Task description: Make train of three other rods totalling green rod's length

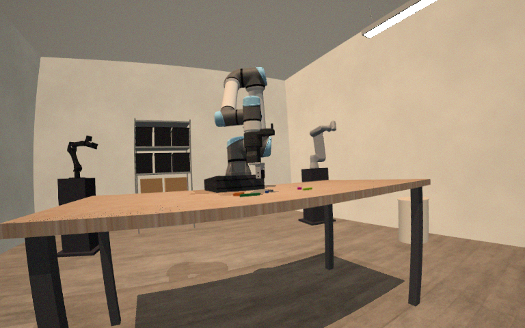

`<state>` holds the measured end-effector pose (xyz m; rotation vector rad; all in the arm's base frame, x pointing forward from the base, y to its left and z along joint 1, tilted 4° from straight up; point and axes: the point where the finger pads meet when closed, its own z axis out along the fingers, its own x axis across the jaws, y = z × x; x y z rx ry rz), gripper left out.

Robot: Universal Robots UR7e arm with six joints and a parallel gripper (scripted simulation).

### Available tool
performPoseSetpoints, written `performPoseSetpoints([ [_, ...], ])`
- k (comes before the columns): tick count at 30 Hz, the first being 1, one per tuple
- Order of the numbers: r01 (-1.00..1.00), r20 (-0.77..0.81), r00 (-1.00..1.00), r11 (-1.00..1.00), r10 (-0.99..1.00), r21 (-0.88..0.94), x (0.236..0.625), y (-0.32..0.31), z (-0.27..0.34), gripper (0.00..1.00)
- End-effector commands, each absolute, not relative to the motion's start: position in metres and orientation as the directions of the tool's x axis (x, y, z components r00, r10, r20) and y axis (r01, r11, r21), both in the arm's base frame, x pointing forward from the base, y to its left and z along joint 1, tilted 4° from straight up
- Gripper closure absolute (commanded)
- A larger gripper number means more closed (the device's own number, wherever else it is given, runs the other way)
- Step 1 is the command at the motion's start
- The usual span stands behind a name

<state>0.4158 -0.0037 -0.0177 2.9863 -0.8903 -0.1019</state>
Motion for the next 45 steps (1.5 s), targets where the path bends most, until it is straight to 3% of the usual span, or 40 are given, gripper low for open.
performPoseSetpoints([
  [1, -0.418, -0.061, 0.906, -0.908, -0.419, 0.027, 0.411, 0.004, -0.016, 0.0],
  [21, -0.016, -0.067, 0.998, -1.0, -0.016, 0.0, 0.397, 0.022, -0.014, 0.0],
  [45, 0.354, -0.061, 0.933, -0.935, 0.355, -0.024, 0.384, 0.034, -0.011, 0.0],
])
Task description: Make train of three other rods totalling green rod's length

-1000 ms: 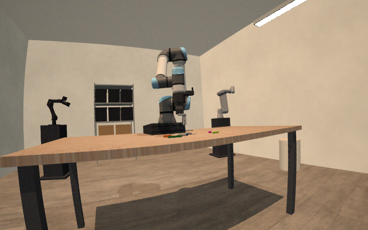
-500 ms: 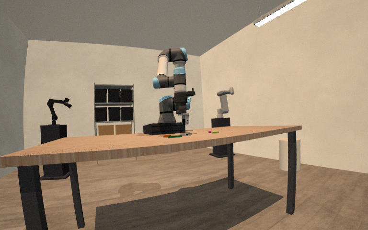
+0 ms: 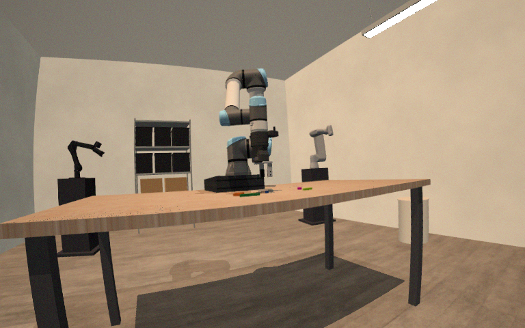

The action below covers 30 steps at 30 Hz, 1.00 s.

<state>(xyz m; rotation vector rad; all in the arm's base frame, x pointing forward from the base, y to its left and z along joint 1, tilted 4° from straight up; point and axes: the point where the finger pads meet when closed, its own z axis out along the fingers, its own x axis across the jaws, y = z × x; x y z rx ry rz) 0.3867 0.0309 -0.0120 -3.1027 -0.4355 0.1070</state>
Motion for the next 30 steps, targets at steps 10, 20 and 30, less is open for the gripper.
performPoseSetpoints([
  [10, 0.362, -0.061, 0.93, -0.932, 0.363, -0.025, 0.3839, 0.0332, -0.011, 0.46],
  [20, 0.362, -0.062, 0.93, -0.932, 0.363, -0.025, 0.3839, 0.0332, -0.011, 0.46],
  [30, 0.362, -0.062, 0.93, -0.932, 0.362, -0.025, 0.3839, 0.0332, -0.011, 0.46],
])
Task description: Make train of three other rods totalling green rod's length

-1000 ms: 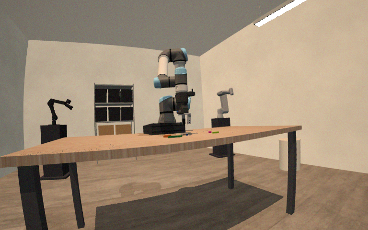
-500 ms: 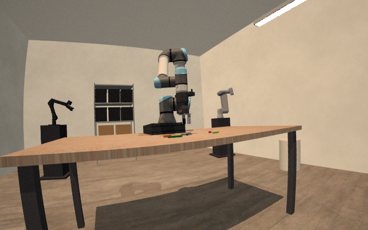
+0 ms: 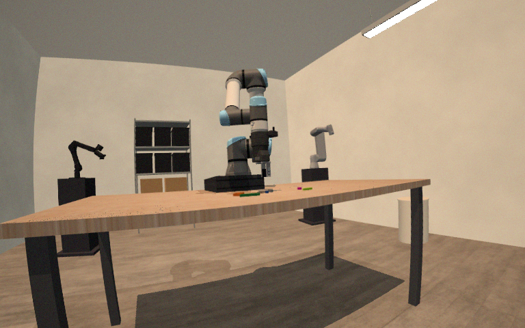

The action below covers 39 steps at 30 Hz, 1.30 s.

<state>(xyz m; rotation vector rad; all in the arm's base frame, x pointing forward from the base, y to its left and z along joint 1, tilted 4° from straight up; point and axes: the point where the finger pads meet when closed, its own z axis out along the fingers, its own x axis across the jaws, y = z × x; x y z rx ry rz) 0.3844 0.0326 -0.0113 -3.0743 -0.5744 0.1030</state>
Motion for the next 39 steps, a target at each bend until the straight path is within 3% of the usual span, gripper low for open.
performPoseSetpoints([
  [1, 0.362, -0.062, 0.93, -0.932, 0.362, -0.025, 0.384, 0.033, -0.011, 0.46],
  [39, 0.361, -0.065, 0.93, -0.932, 0.362, -0.027, 0.381, 0.033, -0.03, 0.46],
])
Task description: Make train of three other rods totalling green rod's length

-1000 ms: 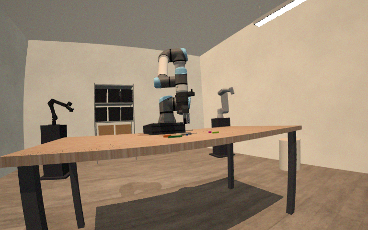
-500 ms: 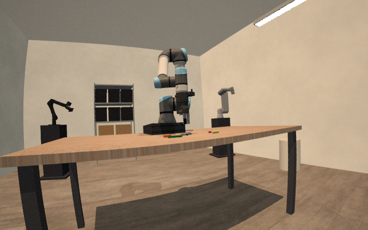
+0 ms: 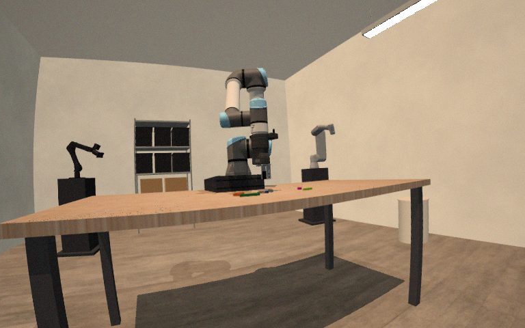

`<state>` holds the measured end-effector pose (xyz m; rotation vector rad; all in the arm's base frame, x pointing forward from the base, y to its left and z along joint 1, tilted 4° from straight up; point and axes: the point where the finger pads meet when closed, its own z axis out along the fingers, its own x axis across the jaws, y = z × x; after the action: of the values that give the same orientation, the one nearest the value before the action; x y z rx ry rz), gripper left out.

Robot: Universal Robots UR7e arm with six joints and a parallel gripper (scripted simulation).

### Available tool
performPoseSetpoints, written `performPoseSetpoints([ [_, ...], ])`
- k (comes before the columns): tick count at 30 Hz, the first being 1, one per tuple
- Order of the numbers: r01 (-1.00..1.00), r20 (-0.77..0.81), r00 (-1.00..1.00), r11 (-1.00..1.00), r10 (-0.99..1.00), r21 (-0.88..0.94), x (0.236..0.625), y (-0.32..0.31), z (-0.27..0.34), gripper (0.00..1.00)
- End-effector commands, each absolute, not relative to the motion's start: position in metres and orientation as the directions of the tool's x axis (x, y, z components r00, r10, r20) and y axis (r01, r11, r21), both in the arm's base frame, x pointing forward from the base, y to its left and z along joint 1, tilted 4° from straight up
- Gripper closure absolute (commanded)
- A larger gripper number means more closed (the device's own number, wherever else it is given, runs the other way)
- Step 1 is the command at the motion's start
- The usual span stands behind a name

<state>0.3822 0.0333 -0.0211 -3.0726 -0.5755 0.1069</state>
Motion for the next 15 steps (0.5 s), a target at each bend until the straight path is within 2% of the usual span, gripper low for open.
performPoseSetpoints([
  [1, 0.361, -0.065, 0.93, -0.932, 0.362, -0.027, 0.381, 0.033, -0.032, 0.46],
  [15, 0.36, -0.065, 0.93, -0.932, 0.361, -0.027, 0.38, 0.033, -0.05, 0.46],
])
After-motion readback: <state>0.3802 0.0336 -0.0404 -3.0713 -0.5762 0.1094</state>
